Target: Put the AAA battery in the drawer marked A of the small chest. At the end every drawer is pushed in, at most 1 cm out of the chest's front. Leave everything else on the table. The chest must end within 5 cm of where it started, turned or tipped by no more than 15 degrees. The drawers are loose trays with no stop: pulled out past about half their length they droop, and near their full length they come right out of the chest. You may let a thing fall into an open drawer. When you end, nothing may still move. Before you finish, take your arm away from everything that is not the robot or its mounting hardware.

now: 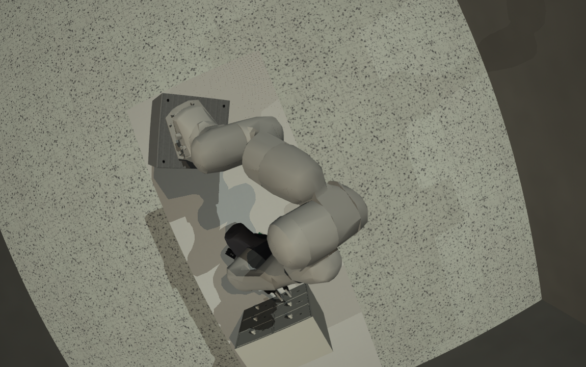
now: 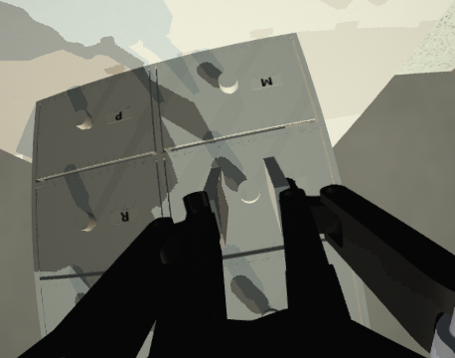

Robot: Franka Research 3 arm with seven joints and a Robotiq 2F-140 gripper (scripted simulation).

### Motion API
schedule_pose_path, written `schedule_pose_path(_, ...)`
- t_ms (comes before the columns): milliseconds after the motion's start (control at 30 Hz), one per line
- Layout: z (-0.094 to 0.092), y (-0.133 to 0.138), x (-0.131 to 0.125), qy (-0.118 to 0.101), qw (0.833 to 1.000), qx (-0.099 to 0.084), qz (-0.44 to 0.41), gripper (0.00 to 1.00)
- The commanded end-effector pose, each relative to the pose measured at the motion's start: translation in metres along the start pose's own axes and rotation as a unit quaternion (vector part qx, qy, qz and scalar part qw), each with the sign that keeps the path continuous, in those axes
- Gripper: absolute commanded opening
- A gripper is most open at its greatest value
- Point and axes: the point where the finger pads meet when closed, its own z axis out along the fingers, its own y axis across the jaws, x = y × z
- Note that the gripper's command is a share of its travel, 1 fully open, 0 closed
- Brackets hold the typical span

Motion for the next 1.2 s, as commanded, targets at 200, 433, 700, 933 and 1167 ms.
schedule_pose_path(200, 0.005, 0.001, -0.002, 0.001, 1.0, 0.0, 0.001, 0.2)
schedule_pose_path(433, 0.014, 0.001, -0.008, 0.001, 1.0, 0.0, 0.001, 0.2)
schedule_pose_path(700, 0.023, 0.001, -0.013, 0.001, 1.0, 0.0, 0.001, 0.2)
schedule_pose_path(933, 0.03, 0.001, -0.016, 0.001, 1.0, 0.0, 0.001, 0.2)
schedule_pose_path(1167, 0.031, 0.001, -0.017, 0.001, 1.0, 0.0, 0.001, 0.2)
